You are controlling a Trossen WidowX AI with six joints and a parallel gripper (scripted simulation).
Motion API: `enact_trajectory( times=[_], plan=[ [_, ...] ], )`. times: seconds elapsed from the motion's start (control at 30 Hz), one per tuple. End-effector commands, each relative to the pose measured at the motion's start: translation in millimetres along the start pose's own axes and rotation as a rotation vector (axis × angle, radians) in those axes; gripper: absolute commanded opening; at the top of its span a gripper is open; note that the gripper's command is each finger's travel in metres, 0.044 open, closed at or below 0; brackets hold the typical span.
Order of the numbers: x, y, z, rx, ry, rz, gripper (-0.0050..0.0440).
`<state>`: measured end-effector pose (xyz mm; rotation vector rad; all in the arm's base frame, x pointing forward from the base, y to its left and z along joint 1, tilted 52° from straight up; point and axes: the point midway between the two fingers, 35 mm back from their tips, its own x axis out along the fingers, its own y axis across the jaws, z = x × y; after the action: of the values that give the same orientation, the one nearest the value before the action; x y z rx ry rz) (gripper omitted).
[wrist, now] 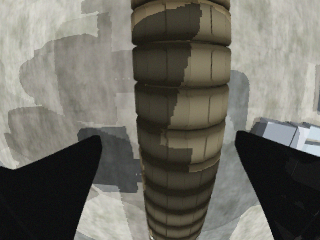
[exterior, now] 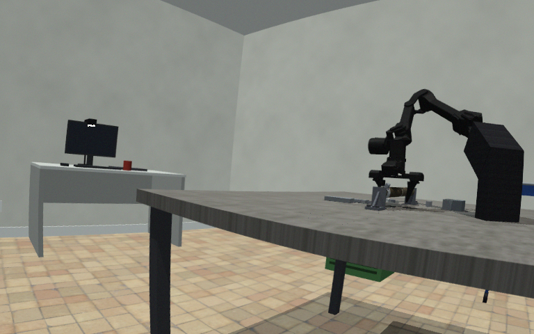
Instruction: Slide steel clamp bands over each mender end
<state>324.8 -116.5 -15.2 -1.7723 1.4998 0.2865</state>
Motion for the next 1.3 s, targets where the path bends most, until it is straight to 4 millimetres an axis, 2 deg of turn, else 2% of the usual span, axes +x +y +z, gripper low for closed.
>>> enact_trajectory(
  times=[0.0, 0.03, 0.1, 0.23, 0.7, 0.8, 1.17, 1.23, 1.27],
  plan=[
    [-16.1, -4.2, -17.0, 0.008, -0.003, -0.01, 0.044],
    [-21.8, -4.1, -23.1, 0.008, -0.003, -0.01, 0.044],
    [-21.8, -4.1, -23.1, 0.008, -0.003, -0.01, 0.044],
    [-40.3, -1.6, -42.9, 0.008, -0.003, -0.01, 0.044],
    [-40.6, -1.3, -43.5, 0.011, -0.001, -0.009, 0.044],
    [-47.4, 0.4, -30.0, -0.024, -0.001, -0.003, 0.0368],
    [-62.4, -3.2, 12.7, 0.487, -0.016, 0.012, 0.0104],
    [-62.4, -3.2, 12.7, 0.487, -0.016, 0.012, 0.0104],
    [-63.9, -3.2, 16.4, 0.545, -0.016, 0.013, 0.009]
  ],
)
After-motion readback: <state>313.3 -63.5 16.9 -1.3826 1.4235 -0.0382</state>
